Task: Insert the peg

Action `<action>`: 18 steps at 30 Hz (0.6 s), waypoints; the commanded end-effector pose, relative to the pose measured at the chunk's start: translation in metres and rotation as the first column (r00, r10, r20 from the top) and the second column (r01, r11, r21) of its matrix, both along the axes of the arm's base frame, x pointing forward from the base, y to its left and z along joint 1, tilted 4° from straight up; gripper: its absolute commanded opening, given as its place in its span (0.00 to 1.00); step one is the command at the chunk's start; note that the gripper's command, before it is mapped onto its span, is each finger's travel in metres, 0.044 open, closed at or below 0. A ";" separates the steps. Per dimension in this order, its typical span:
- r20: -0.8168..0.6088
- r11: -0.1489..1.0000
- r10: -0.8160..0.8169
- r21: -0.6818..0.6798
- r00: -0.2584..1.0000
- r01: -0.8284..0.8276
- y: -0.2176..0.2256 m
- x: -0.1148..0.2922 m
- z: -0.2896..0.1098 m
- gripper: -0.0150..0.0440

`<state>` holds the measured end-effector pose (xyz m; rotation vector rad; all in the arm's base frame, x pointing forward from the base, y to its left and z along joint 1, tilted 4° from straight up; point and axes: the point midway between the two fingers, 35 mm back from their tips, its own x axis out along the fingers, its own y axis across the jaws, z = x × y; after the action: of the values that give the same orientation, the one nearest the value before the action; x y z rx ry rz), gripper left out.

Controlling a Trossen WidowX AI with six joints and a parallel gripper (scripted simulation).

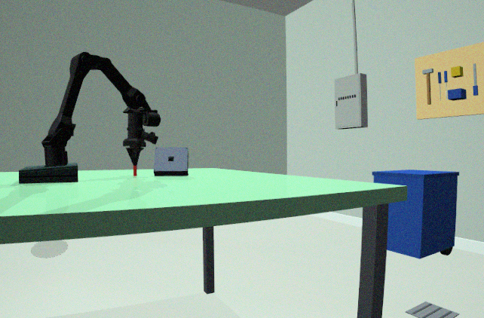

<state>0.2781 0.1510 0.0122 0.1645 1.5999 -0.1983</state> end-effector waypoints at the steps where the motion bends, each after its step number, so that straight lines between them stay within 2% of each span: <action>1: 0.002 1.000 0.000 0.001 1.000 0.000 0.001 0.001 0.006 0.25; 18: 0.002 1.000 -0.004 -0.003 1.000 0.004 0.004 0.005 0.074 0.25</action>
<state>0.2828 0.1545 0.0762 0.1624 1.6022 -0.1990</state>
